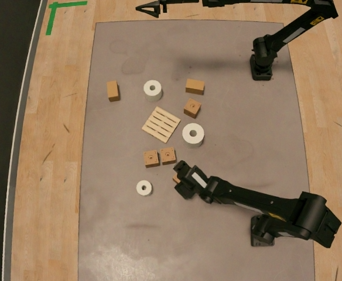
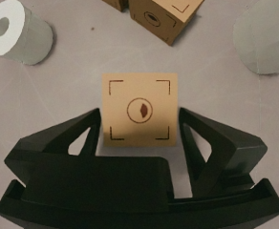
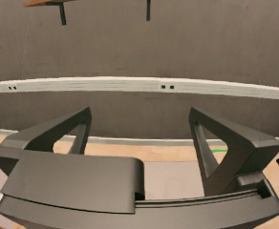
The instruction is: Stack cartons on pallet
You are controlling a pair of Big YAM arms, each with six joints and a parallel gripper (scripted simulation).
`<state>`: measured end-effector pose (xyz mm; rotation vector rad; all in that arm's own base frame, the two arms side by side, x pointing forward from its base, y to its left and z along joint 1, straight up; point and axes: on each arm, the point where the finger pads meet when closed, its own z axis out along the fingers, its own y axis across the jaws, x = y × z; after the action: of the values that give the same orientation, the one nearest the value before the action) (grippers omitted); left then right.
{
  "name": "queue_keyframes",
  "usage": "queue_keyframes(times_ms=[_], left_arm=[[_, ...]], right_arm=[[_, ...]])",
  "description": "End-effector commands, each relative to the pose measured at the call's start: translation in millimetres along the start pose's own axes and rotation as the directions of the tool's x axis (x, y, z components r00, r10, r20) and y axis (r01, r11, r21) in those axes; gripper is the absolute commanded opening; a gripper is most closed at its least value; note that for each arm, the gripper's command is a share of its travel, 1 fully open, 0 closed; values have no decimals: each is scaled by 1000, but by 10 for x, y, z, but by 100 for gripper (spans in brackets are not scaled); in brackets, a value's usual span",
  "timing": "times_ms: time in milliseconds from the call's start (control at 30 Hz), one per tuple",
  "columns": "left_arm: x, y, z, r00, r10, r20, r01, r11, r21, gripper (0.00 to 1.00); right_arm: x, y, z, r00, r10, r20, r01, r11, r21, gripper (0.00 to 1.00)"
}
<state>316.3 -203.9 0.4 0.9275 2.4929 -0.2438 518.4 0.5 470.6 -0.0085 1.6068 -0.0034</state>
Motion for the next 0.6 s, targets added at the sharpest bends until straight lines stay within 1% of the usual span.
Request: queue_keyframes(times_ms=[0,333,367,400,433,467,533,567], left_arm=[[-291,-4,60,999,4,49,-4,1000,-4,79],[-292,-5,162,999,6,49,-6,1000,-3,79],[-292,-5,162,999,6,49,-6,1000,-3,70],[-292,-2,162,999,6,49,-6,1000,-4,70],[-179,-13,135,999,4,40,-4,1000,-3,70],[-179,-13,135,999,4,40,-4,1000,-3,66],[-170,-9,129,999,4,40,-4,1000,-3,66],[-170,-9,129,999,4,40,-4,1000,-3,62]], right_arm=[[-277,-12,-12,999,7,47,-8,1000,3,100],[-277,-12,-12,999,7,47,-8,1000,3,100],[-277,-12,-12,999,7,47,-8,1000,3,100],[-277,-12,-12,999,7,47,-8,1000,3,100],[-277,-12,-12,999,7,47,-8,1000,3,100],[-277,-12,-12,999,7,47,-8,1000,3,100],[-277,-12,-12,999,7,47,-8,1000,3,100],[-277,-12,-12,999,7,47,-8,1000,3,100]])
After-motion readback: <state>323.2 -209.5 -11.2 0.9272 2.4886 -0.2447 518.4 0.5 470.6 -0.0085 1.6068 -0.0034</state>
